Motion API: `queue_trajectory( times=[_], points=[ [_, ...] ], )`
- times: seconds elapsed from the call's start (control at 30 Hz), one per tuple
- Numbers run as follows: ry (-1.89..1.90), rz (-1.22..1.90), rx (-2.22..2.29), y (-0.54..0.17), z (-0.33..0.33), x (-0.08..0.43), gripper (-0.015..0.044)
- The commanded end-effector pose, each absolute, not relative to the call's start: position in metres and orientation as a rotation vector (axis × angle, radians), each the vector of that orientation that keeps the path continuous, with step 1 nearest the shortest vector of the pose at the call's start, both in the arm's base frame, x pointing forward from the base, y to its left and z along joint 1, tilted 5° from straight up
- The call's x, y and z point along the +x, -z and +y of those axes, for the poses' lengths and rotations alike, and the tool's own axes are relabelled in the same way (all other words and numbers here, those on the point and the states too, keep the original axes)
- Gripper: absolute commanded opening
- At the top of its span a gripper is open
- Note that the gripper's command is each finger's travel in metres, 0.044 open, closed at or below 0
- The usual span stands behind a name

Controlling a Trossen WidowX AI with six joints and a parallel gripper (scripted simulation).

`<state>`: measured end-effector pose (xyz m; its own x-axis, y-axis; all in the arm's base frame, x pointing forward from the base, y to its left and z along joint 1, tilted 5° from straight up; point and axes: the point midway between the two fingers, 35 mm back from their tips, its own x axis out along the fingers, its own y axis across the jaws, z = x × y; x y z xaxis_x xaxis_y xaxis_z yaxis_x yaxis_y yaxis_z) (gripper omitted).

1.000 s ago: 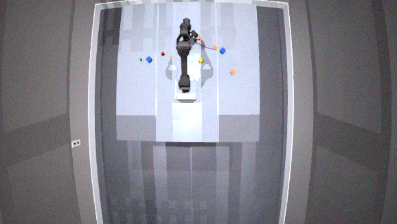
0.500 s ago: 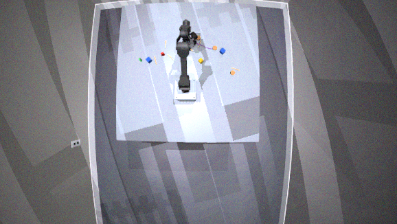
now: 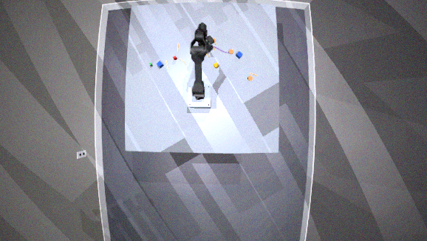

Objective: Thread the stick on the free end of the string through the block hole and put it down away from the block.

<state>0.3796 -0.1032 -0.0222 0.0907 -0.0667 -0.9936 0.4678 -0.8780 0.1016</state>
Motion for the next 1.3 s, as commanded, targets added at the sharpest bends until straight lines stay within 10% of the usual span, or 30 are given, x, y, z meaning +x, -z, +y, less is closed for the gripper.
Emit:
queue_trajectory(
  times=[0.0,1.27],
  points=[
    [1.841,0.397,1.979,0.023,-0.107,0.373,0.0],
    [1.845,0.396,1.974,0.025,-0.13,0.329,0.0]
  ],
)
